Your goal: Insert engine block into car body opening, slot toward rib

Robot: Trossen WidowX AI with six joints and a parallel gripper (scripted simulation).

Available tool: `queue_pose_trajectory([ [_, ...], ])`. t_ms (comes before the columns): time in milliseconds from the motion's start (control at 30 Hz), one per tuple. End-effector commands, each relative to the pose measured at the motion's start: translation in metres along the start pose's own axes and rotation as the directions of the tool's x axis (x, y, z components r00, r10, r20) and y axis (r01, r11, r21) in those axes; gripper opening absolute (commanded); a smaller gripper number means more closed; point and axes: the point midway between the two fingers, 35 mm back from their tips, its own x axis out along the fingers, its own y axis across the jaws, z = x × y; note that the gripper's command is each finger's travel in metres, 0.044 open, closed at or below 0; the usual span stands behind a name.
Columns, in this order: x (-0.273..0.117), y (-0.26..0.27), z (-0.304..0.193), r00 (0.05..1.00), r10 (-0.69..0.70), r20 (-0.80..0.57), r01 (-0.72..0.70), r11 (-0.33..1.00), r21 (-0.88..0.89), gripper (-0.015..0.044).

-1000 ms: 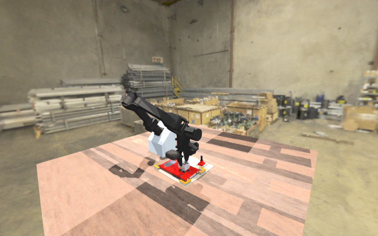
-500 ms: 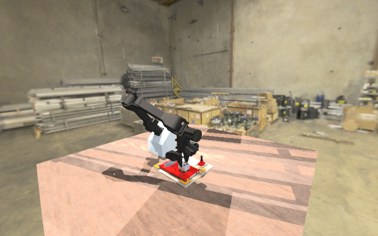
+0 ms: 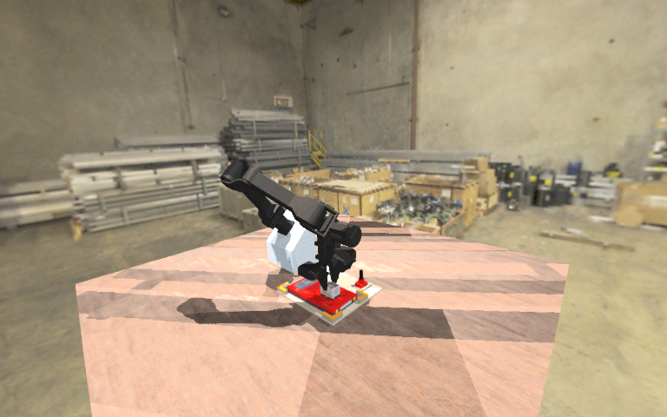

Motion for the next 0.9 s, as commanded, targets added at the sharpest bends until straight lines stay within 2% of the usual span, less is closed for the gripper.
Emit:
queue_pose_trajectory([
  [0, 0.0010, -0.0003, 0.0002, 1.000, -0.003, 0.001, 0.003, 1.000, -0.002, 0.0159],
  [867, 0.0083, -0.0003, 0.0001, 1.000, -0.003, 0.001, 0.003, 1.000, -0.002, 0.0159],
])
